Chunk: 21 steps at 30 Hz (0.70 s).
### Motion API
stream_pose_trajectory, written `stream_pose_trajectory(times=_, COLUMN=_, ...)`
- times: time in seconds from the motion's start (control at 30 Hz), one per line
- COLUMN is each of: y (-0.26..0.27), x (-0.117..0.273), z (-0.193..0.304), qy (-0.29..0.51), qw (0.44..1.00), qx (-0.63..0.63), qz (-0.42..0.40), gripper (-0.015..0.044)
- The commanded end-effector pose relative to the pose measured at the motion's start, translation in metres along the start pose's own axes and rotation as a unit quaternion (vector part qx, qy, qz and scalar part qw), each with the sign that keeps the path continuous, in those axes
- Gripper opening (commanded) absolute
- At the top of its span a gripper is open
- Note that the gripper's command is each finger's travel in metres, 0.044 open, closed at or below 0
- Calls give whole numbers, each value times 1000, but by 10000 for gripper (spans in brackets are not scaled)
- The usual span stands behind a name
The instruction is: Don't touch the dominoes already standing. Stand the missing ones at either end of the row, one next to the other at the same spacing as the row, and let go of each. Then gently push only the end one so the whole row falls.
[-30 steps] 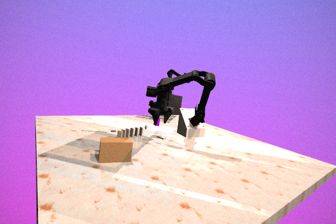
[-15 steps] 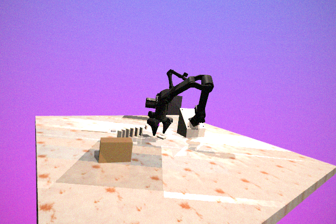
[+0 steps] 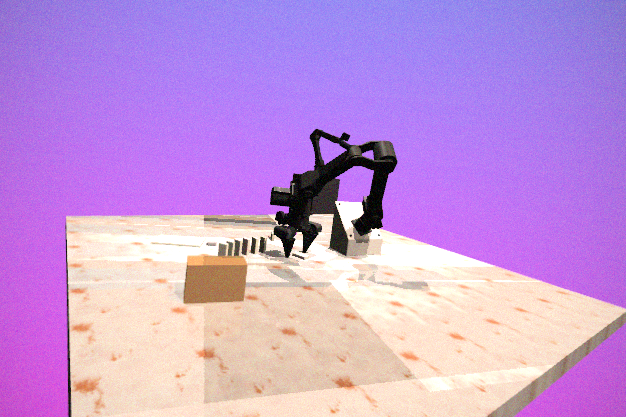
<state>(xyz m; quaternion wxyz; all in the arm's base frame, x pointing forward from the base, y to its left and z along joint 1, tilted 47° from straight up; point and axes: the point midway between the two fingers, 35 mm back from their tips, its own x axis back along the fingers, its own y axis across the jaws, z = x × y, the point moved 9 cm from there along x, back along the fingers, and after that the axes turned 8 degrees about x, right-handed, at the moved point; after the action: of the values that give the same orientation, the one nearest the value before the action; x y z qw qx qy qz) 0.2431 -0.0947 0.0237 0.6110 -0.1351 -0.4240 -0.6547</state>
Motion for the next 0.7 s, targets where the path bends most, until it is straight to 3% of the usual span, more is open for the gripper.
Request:
stream_pose_trajectory(times=0.0, y=-1, x=-1, z=0, qy=2, qw=1000, qx=-3, qz=-2, gripper=361)
stream_pose_trajectory(times=0.33, y=-1, x=-1, z=0, qy=2, qw=1000, qx=-3, qz=-2, gripper=107)
stream_pose_trajectory(times=0.67, y=-1, x=1, z=0, qy=2, qw=1000, qx=-3, qz=-2, gripper=107)
